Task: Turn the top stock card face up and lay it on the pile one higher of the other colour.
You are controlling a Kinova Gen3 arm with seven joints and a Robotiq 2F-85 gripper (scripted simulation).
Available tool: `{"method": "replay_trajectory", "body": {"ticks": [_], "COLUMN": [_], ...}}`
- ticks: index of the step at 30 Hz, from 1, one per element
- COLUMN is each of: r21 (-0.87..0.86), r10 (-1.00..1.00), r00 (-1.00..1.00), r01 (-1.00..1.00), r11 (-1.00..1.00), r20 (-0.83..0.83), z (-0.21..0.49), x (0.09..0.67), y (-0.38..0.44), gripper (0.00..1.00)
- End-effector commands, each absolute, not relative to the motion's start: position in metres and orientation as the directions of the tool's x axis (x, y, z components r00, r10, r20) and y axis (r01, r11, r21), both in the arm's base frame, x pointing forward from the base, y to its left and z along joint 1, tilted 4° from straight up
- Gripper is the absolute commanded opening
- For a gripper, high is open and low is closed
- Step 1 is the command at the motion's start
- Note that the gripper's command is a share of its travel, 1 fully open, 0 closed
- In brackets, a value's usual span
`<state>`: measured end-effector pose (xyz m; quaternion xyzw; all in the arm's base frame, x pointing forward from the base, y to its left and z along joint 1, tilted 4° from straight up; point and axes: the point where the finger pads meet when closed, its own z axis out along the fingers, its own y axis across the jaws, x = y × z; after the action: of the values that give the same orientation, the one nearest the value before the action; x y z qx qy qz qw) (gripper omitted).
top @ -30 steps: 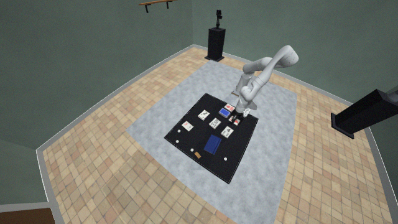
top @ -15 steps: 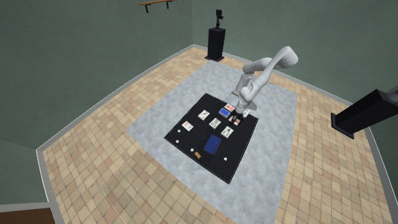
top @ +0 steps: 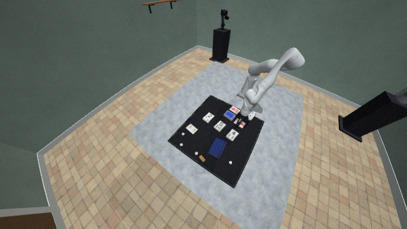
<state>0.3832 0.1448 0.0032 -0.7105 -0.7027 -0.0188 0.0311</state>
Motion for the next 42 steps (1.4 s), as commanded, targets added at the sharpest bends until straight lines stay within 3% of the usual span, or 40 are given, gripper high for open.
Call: {"method": "replay_trajectory", "body": {"ticks": [1, 40, 41, 42], "r21": [-0.017, -0.017, -0.017, -0.017], "r10": [0.997, 0.997, 0.997, 0.997], "r00": [0.012, 0.012, 0.012, 0.012], "r01": [1.0, 1.0, 1.0, 1.0], "r11": [-0.011, -0.011, -0.011, -0.011], "r20": [0.071, 0.071, 0.071, 0.071], "z": [0.0038, 0.0008, 0.0008, 0.0008], "x": [0.3837, 0.3837, 0.3837, 0.3837], "y": [0.1449, 0.1451, 0.1451, 0.1451], "gripper": [0.85, 0.85, 0.72, 0.72]}}
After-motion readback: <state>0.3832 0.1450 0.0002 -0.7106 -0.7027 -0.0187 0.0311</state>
